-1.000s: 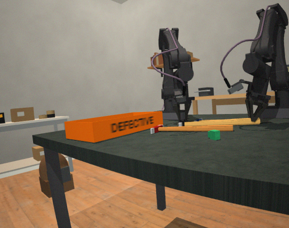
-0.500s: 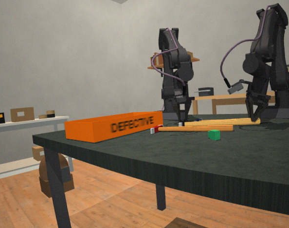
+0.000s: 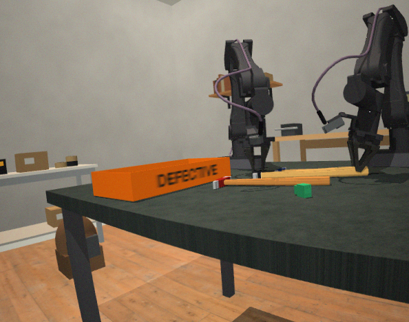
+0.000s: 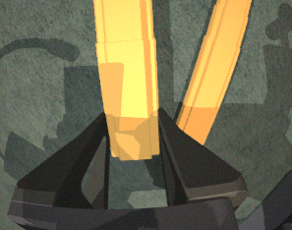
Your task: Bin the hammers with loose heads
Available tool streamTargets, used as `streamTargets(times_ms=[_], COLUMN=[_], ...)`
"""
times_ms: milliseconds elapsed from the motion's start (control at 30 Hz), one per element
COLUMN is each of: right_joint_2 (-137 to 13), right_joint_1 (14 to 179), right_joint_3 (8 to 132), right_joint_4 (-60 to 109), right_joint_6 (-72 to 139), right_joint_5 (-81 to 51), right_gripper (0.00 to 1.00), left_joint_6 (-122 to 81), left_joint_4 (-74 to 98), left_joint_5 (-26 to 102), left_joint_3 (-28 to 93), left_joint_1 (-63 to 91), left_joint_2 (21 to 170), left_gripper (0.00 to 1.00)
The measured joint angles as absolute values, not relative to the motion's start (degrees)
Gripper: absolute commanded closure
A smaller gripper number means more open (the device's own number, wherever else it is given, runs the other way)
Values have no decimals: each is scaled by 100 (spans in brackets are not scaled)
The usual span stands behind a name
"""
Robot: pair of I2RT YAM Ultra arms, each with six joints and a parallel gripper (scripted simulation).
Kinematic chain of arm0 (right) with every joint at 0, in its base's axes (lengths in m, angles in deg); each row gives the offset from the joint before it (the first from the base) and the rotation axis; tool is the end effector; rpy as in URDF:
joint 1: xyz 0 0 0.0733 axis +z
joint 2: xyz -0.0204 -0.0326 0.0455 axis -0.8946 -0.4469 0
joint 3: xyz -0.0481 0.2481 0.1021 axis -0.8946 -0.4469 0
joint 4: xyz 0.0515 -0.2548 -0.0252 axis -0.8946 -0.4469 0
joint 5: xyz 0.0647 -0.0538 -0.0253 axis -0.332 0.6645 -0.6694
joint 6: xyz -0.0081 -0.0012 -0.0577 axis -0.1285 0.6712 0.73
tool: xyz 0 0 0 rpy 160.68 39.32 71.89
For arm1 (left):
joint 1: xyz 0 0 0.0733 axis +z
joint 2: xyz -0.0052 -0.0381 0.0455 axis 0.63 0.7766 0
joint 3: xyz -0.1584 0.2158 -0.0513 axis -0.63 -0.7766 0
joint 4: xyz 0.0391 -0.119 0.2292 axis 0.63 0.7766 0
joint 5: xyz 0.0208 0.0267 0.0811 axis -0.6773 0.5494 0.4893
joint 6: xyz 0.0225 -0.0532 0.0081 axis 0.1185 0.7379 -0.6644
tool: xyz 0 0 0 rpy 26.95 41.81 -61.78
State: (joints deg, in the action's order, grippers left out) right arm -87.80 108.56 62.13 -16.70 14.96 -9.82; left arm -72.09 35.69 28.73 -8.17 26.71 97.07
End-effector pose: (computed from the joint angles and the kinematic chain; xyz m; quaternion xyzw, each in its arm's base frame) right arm 0.2306 0.2320 0.1223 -0.2290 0.9734 -0.0078 0.0013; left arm 0.2066 -0.0528 0.1103 0.5195 0.8442 -0.0683 0.1127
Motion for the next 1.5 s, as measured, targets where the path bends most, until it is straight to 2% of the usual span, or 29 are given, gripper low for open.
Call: streamTargets(times_ms=[300,1100,1133,1167,1200,1500], right_joint_2=[-8640,-8636,-8636,-8634,-8638,-8636], right_joint_1=[10528,10510,10510,10506,10504,10460], right_joint_3=[5983,5979,5979,5981,5979,5979], right_joint_4=[-1416,-1412,-1412,-1412,-1412,-1462], right_joint_6=[1915,1972,1972,1972,1972,1990], right_joint_5=[-1494,-1513,-1513,-1516,-1513,-1516], right_gripper=[83,83,72,67,56,54], left_joint_6=[-7191,-7211,-7211,-7211,-7215,-7220], left_joint_4=[3545,3526,3526,3523,3528,3532], left_joint_5=[2827,2810,2810,2812,2821,2832], left_joint_3=[-817,-821,-821,-824,-824,-824], left_joint_1=[2669,2673,2673,2673,2673,2673], left_joint_2=[9707,9709,9709,9711,9711,9711], left_gripper=[74,74,74,74,74,74])
